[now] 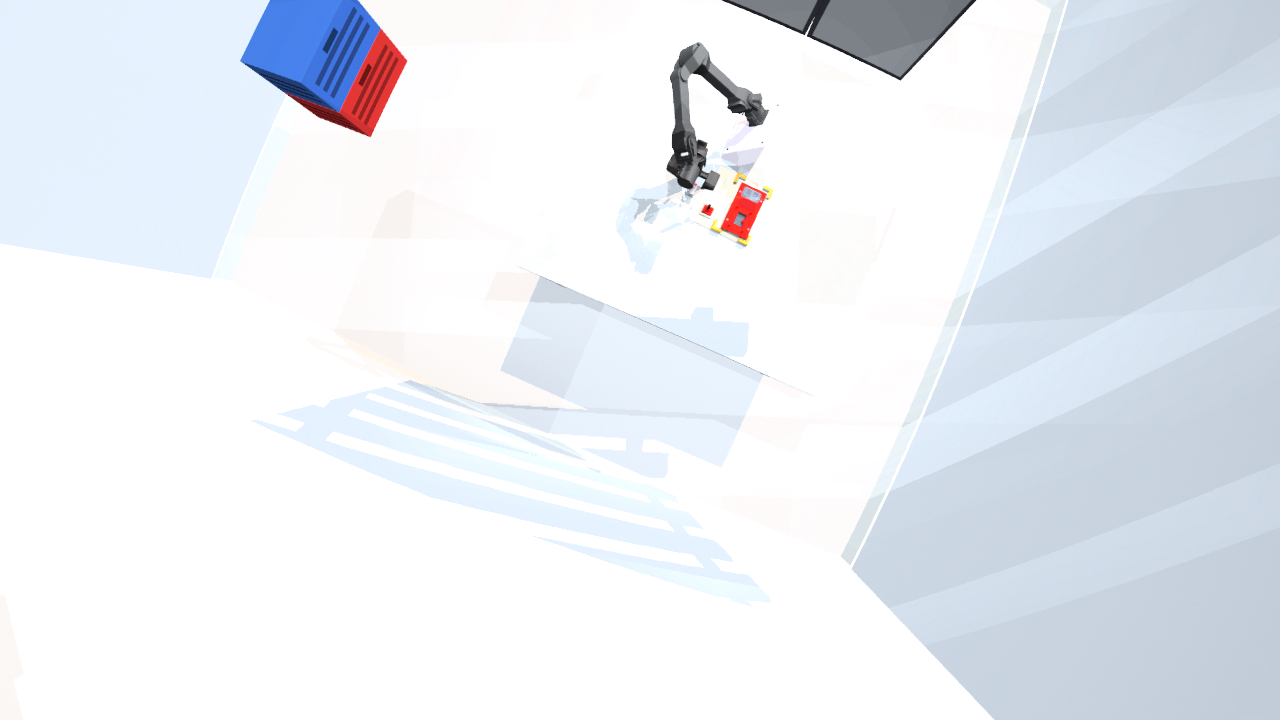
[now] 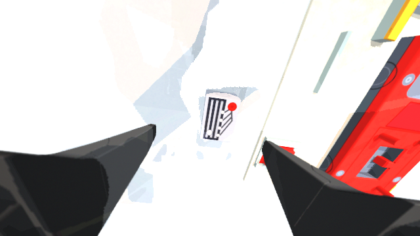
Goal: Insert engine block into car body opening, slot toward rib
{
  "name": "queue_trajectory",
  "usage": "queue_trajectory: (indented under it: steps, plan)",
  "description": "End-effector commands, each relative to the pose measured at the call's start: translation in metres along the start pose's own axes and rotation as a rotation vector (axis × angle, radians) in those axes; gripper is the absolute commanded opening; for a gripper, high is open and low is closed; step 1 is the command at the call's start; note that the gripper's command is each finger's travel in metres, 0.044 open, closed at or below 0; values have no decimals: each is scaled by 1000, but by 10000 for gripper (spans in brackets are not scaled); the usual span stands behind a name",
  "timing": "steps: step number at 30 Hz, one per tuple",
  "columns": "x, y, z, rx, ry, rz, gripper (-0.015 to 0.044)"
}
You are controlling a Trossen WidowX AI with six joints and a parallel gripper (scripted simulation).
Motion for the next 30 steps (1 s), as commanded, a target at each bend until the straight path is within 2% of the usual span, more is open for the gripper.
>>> queue_trajectory:
  steps: [1,30]
  plan:
    - [2,0,-8,11,-18,1,440]
    - [-3,42,-13,52,-11,-60,440]
Point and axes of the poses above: the point midway between the two fingers, 35 mm back from their tips, its own y axis out along the fingers, its own z axis across the jaws, x = y × z, the point moved 6 cm from there along -y, back along the fingers, and after that the axes turned 4 degrees about y, right-handed, at the moved point
